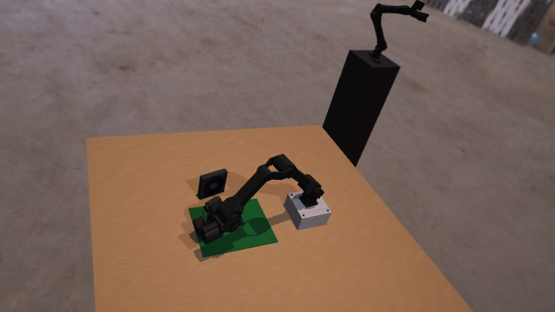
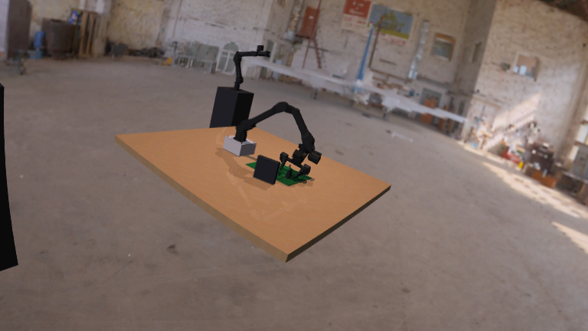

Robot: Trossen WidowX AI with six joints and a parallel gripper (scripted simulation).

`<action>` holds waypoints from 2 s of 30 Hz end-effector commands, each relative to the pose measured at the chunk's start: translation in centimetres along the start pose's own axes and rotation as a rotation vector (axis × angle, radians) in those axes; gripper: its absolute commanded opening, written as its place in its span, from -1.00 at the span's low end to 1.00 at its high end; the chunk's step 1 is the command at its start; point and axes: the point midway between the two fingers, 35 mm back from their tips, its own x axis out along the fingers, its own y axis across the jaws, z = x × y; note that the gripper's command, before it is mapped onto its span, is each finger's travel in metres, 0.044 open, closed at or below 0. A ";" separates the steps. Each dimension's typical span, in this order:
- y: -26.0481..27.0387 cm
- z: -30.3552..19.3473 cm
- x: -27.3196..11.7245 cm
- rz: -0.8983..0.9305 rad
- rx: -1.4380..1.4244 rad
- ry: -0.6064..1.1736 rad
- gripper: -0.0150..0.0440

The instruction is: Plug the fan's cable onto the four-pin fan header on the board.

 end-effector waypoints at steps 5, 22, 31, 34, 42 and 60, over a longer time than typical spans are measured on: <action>0.1 1.1 -0.1 -0.013 -0.019 0.146 1.00; -0.2 3.5 -1.3 0.009 -0.053 0.462 1.00; -0.5 5.1 -2.5 0.054 -0.064 0.622 1.00; -0.6 5.6 -2.9 0.074 -0.067 0.673 1.00; -0.9 7.3 -4.4 0.140 -0.070 0.806 1.00; -1.9 12.1 -7.0 0.107 0.132 0.933 1.00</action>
